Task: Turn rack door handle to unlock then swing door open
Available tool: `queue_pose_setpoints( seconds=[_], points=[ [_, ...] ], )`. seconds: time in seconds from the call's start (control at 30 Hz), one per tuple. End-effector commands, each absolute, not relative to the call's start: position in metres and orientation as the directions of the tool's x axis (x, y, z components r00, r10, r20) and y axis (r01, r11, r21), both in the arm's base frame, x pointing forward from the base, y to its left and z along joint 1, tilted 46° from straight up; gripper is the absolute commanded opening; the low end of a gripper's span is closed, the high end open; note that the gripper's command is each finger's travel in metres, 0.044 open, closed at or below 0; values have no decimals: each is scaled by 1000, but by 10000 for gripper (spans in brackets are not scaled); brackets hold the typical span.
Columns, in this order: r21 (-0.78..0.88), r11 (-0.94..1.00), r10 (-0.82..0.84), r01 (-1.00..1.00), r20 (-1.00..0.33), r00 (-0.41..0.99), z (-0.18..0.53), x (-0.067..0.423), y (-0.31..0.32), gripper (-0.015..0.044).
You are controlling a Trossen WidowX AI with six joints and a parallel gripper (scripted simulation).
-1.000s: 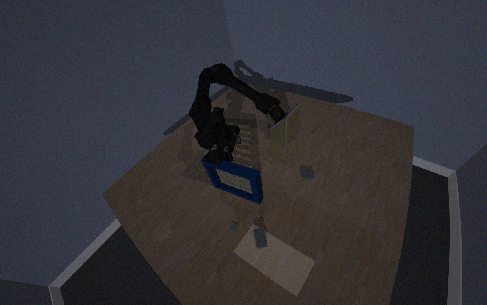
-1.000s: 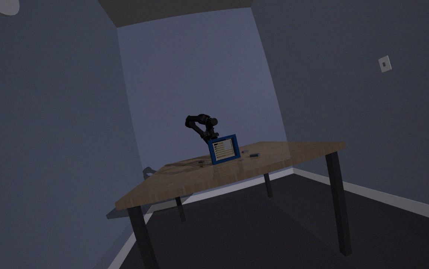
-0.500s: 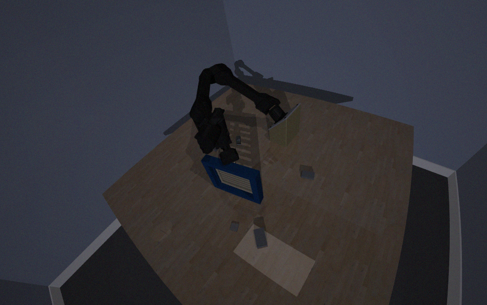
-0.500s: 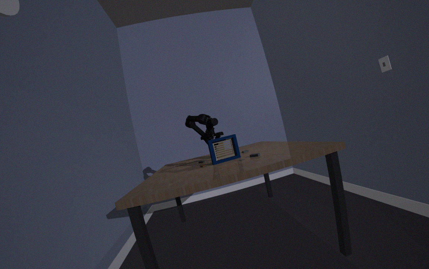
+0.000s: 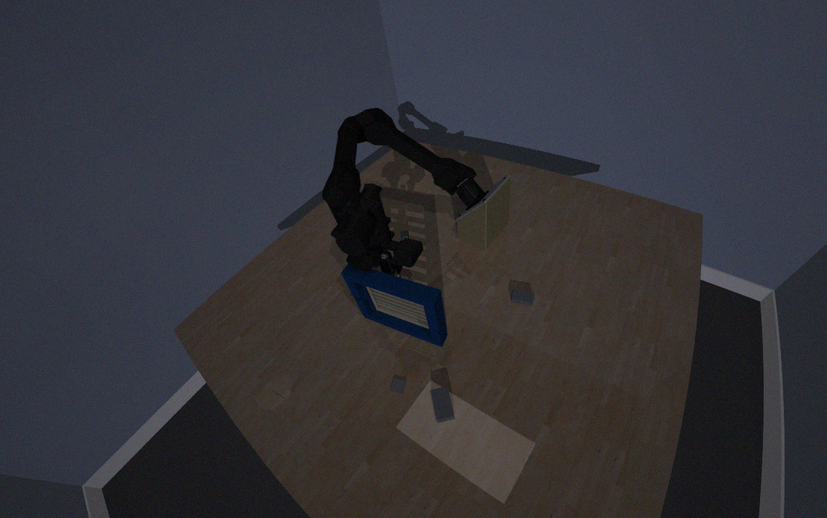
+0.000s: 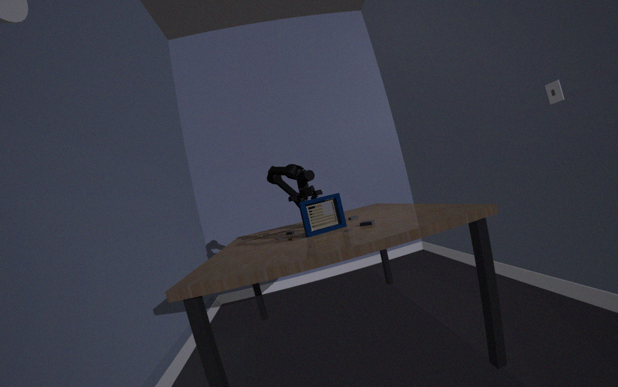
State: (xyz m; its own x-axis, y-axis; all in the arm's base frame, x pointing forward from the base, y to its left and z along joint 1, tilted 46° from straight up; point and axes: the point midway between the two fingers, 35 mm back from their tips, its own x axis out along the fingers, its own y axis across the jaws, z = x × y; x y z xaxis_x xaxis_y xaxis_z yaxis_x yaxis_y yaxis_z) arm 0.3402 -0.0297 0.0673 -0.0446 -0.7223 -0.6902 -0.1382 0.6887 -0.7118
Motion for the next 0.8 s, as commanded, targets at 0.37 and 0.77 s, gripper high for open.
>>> queue_pose_setpoints(
  seconds=[0.37, 0.77],
  points=[
    [-437, 472, -718, -766, -694, -47, 66, 340, -30, 291],
    [-41, 105, -718, -994, -694, -47, 66, 340, -30, 291]
  ],
)
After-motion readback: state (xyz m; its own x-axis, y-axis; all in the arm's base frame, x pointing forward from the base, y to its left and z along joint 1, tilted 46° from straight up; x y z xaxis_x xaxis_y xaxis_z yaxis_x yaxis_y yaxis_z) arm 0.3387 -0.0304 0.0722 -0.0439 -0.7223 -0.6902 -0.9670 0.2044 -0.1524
